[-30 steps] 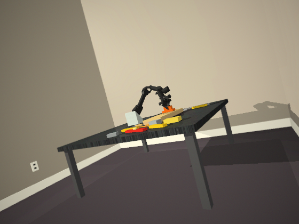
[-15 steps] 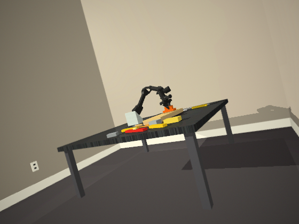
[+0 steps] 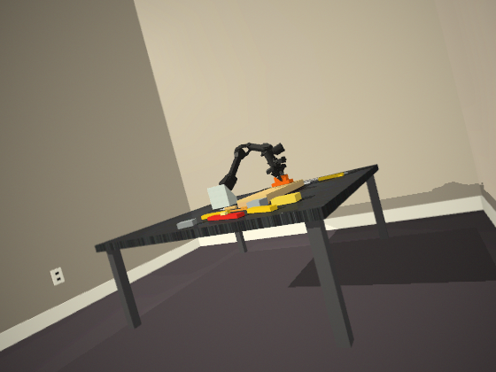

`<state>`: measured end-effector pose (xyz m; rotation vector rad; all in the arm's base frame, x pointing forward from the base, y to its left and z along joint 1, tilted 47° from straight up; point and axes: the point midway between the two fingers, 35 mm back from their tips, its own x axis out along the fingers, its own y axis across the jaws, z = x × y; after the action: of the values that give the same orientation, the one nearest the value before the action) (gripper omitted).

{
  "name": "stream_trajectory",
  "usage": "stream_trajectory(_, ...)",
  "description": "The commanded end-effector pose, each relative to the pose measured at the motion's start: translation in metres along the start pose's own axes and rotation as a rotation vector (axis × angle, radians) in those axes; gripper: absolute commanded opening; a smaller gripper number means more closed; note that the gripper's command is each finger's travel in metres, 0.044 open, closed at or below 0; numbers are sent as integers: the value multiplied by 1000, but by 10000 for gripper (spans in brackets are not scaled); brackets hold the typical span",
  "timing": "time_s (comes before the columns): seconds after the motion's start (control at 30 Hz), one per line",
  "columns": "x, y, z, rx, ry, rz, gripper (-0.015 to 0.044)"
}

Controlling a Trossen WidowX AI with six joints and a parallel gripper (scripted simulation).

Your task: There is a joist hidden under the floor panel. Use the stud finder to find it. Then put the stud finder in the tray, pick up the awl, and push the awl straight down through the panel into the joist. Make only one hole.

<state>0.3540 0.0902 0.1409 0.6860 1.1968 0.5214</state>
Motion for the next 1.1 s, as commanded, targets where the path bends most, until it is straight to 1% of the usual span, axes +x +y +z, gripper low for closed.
stream_trajectory(0.0,0,9,0,-5,3,6,0)
stream_trajectory(0.67,0,36,0,-5,2,7,0)
stream_trajectory(1.07,0,33,0,-5,2,7,0)
